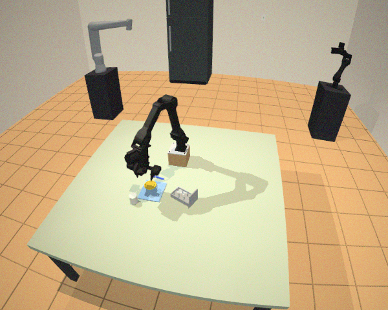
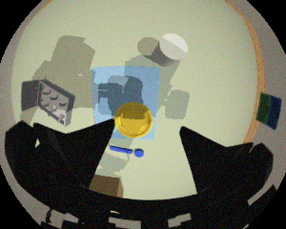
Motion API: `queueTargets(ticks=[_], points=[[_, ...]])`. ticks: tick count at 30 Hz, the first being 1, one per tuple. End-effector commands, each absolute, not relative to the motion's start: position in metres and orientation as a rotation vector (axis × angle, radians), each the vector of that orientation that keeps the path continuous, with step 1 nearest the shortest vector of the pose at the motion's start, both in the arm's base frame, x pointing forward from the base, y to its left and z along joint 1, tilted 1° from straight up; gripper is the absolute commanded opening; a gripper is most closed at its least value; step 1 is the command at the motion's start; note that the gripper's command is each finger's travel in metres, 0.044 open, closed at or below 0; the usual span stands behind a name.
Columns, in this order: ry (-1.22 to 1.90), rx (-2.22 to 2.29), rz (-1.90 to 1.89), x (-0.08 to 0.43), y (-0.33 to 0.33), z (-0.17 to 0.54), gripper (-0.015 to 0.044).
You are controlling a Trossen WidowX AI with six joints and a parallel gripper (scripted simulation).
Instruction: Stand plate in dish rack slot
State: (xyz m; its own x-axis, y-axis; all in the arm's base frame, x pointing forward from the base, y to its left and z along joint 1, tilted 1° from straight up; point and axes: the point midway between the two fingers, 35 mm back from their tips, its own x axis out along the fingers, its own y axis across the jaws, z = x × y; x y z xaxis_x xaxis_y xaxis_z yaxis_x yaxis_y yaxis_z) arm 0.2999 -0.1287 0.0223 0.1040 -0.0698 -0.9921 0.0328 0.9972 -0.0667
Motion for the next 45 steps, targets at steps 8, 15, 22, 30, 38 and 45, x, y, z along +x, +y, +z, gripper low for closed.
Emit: queueTargets(ticks=[8, 15, 22, 30, 38, 45], points=[[1.546, -0.057, 0.051, 0.284, -0.110, 0.009, 0.0400], [1.546, -0.057, 0.051, 0.285, -0.110, -0.002, 0.0400], [1.546, -0.057, 0.051, 0.285, -0.110, -0.014, 0.0400], [1.546, -0.057, 0.051, 0.285, -0.111, -0.027, 0.0400], [1.547, -0.057, 0.051, 0.285, -0.111, -0.039, 0.0400], [1.547, -0.057, 0.051, 0.284, -0.112, -0.049, 0.0400]])
